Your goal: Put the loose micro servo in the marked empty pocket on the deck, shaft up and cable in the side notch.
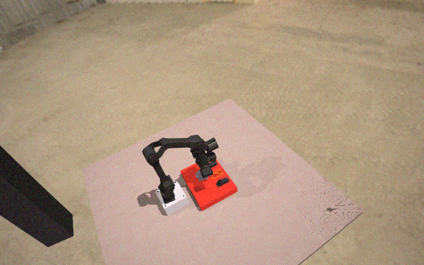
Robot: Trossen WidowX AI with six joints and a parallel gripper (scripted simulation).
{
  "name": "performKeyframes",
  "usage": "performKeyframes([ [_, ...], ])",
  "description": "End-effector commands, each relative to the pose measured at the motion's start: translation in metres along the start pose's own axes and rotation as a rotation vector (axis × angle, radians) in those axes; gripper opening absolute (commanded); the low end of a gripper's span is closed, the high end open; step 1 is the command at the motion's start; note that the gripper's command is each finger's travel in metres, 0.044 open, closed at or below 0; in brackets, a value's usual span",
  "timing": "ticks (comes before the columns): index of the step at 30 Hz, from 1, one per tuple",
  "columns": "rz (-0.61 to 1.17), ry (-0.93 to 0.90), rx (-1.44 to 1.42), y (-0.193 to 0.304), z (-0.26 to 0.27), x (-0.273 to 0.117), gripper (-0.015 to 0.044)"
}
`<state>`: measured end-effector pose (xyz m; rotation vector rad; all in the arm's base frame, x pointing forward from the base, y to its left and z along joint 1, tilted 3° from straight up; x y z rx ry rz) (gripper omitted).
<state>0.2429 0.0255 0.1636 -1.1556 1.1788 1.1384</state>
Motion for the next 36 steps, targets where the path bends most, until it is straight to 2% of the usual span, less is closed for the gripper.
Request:
performKeyframes([
  [1, -0.015, -0.008, -0.004, -0.017, 0.003, -0.003, 0.0000],
  [19, -0.021, -0.009, -0.009, -0.085, 0.011, -0.005, 0.0000],
  [25, -0.022, -0.008, -0.100, -0.087, 0.011, -0.006, 0.0000],
  [36, -0.022, -0.008, -0.104, -0.087, 0.011, 0.003, 0.0000],
])
Point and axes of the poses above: the point midway between the two fingers, 35 mm back from their tips, its own x axis out along the fingers, its own z axis across the jaws, y = z × x, the point moved 7 cm from there along -x, back along the fingers, and after that the axes turned 1 degree about x, right-handed, at the moved point
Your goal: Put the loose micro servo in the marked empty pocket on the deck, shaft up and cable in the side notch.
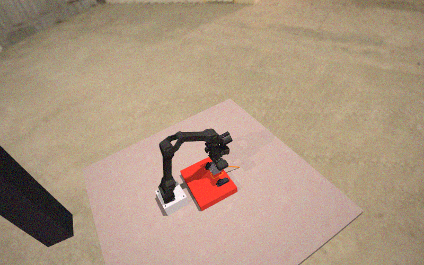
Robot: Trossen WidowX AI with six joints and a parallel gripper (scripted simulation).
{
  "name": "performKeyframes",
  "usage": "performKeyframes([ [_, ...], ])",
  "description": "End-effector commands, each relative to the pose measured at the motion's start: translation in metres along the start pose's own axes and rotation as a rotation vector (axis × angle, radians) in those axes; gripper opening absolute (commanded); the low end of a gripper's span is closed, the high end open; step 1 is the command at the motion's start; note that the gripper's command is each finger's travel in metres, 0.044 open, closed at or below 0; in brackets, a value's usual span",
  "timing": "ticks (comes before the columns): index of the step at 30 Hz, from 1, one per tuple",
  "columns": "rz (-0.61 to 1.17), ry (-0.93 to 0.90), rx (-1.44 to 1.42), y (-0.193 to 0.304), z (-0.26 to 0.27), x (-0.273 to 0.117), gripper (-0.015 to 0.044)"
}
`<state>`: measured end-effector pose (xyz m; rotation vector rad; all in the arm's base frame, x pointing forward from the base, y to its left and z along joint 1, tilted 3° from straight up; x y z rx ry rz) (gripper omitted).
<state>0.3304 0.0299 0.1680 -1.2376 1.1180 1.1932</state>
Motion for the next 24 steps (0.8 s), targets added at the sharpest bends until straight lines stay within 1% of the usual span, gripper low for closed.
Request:
performKeyframes([
  [1, -0.003, -0.006, -0.005, 0.000, 0.000, 0.004, 0.0000],
  [8, -0.003, -0.006, -0.005, 0.000, 0.000, 0.014, 0.0000],
  [24, -0.003, -0.006, -0.005, -0.001, 0.002, 0.014, 0.0000],
])
Point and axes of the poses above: the point midway between the two fingers, 35 mm back from their tips, its own x axis out along the fingers, its own z axis across the jaws, y = z × x, the point moved 7 cm from there along -x, back along the fingers, and after that the axes turned 1 degree about x, right-handed, at the moved point
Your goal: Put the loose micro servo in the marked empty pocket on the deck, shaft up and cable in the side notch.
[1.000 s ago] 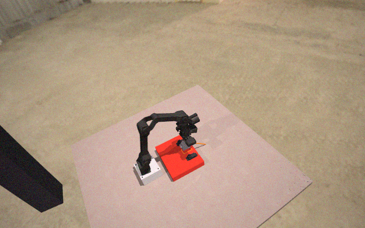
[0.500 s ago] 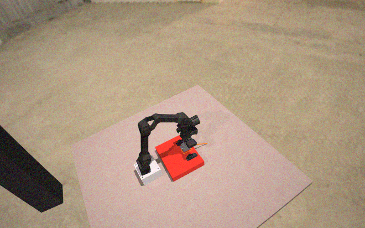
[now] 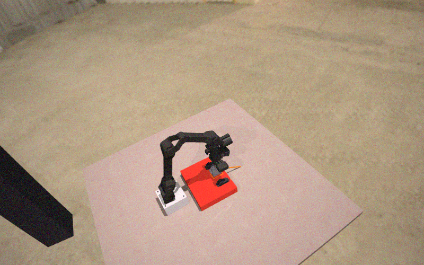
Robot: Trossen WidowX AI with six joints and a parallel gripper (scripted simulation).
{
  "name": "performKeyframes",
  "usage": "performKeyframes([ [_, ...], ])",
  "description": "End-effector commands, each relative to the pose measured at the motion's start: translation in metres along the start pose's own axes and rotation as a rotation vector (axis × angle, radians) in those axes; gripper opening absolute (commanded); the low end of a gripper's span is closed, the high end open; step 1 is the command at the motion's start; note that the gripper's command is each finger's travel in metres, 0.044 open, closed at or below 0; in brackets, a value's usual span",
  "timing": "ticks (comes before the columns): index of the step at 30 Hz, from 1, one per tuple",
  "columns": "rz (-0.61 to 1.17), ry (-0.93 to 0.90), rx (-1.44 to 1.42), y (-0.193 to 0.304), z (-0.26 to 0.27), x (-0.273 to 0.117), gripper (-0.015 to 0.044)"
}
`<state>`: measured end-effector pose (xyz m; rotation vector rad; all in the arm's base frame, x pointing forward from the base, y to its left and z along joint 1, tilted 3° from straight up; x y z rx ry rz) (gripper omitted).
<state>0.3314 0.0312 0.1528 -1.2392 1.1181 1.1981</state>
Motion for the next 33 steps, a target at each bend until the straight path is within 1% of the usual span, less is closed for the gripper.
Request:
performKeyframes([
  [1, -0.005, -0.006, -0.001, -0.001, 0.001, -0.001, 0.0000],
  [10, -0.005, -0.006, -0.001, -0.001, 0.001, 0.002, 0.0000],
  [33, -0.005, -0.006, -0.001, -0.001, 0.001, 0.028, 0.0000],
])
Point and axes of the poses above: the point midway between the two fingers, 35 mm back from their tips, its own x axis out along the fingers, its own z axis across the jaws, y = z × x, the point moved 7 cm from there along -x, back along the fingers, and after that the axes turned 1 degree about x, right-handed, at the moved point
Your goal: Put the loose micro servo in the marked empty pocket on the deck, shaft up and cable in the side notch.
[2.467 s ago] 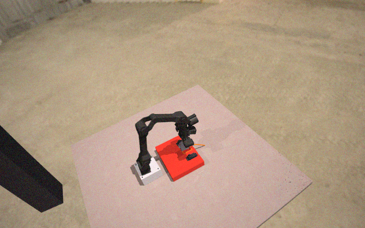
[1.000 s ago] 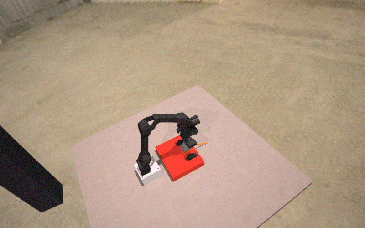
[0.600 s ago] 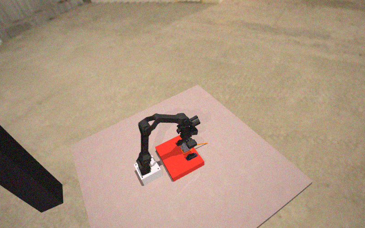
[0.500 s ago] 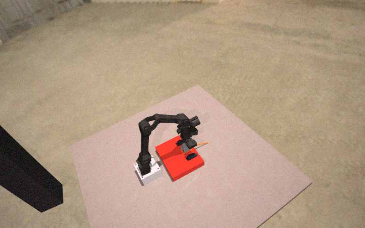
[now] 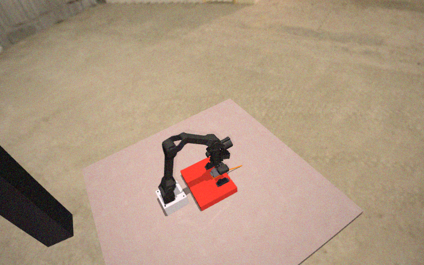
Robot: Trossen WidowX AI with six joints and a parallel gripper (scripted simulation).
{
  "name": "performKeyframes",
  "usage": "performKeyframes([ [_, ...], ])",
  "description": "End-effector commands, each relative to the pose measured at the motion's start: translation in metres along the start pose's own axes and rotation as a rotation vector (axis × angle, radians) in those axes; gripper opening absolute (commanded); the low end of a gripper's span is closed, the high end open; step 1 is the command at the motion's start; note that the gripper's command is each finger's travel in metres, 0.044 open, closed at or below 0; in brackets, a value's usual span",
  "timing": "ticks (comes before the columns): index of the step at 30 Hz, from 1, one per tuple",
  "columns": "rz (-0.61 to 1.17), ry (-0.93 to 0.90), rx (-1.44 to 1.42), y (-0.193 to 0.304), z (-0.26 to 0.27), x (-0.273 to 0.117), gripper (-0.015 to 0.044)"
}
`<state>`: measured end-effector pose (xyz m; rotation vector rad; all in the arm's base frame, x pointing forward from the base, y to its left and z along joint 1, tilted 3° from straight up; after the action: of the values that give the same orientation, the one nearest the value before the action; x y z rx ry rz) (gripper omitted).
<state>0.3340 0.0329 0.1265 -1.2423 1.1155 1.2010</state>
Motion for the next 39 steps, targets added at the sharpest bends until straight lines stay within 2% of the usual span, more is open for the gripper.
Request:
performKeyframes([
  [1, -0.005, -0.005, 0.003, 0.000, 0.001, 0.003, 0.0000],
  [18, -0.005, -0.006, 0.003, 0.000, 0.001, 0.023, 0.0000],
  [25, -0.005, -0.005, 0.003, 0.001, -0.001, 0.022, 0.0184],
  [28, -0.005, -0.005, 0.003, 0.001, -0.001, 0.015, 0.0187],
  [31, -0.005, -0.005, 0.003, 0.004, -0.002, -0.010, 0.0187],
  [36, -0.004, -0.005, 0.003, 0.006, -0.003, -0.013, 0.0187],
  [39, -0.005, -0.003, 0.006, 0.014, -0.002, -0.017, 0.0266],
])
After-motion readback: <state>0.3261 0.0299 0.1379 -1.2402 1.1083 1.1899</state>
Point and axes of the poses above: the point midway between the two fingers, 35 mm back from their tips, its own x axis out along the fingers, its own z axis across the jaws, y = z × x, the point moved 7 cm from there along -x, back along the fingers, and after that the axes turned 1 degree about x, right-handed, at the moved point
